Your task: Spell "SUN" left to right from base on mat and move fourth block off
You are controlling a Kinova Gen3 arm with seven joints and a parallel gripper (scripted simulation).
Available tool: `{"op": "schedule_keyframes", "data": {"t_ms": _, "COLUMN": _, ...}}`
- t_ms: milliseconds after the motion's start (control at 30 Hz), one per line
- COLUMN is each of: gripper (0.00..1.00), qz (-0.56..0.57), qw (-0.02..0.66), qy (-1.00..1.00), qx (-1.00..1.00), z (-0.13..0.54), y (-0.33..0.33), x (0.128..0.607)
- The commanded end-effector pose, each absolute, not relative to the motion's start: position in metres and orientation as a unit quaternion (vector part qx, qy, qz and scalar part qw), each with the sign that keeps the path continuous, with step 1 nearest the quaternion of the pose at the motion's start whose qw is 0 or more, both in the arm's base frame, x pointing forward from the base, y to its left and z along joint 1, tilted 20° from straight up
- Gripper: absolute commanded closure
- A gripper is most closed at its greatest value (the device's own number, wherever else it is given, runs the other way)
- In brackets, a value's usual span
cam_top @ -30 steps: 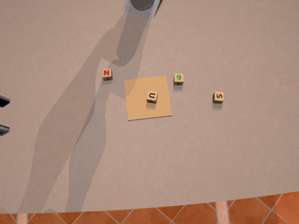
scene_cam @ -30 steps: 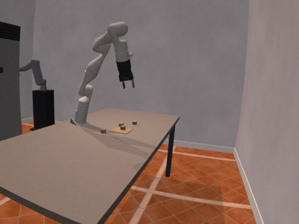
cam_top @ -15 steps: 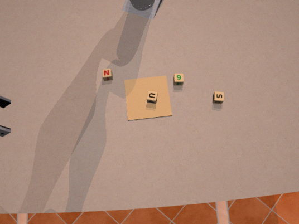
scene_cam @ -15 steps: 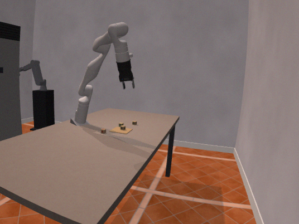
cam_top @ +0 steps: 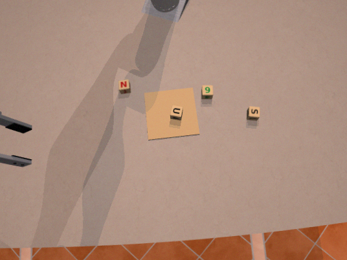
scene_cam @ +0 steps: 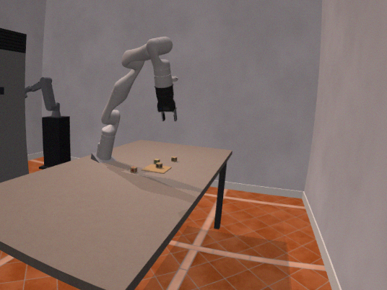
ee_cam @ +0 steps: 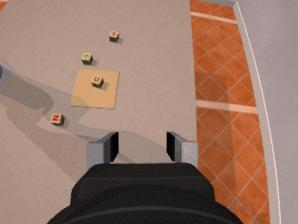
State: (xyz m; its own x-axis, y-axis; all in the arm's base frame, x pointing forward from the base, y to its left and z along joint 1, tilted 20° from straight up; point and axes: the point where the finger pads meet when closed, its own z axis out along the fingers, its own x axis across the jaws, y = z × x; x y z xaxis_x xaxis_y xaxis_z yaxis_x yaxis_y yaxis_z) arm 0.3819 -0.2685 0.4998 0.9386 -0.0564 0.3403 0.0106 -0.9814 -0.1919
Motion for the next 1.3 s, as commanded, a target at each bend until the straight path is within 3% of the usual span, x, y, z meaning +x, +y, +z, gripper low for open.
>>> {"op": "schedule_keyframes", "data": {"t_ms": 0, "gripper": 0.00, "qz": -0.163, "qw": 0.103, "qy": 0.012, "qx": -0.981, "z": 0.490, "y": -0.253, "x": 0.393}}
{"op": "schedule_keyframes", "data": {"t_ms": 533, "gripper": 0.00, "qz": -0.073, "qw": 0.084, "qy": 0.097, "qx": -0.989, "z": 0.403, "y": -0.186, "x": 0.436}}
{"op": "schedule_keyframes", "data": {"t_ms": 1267, "gripper": 0.00, "qz": -0.029, "qw": -0.062, "qy": 0.116, "qx": -0.991, "z": 0.263, "y": -0.037, "x": 0.454}}
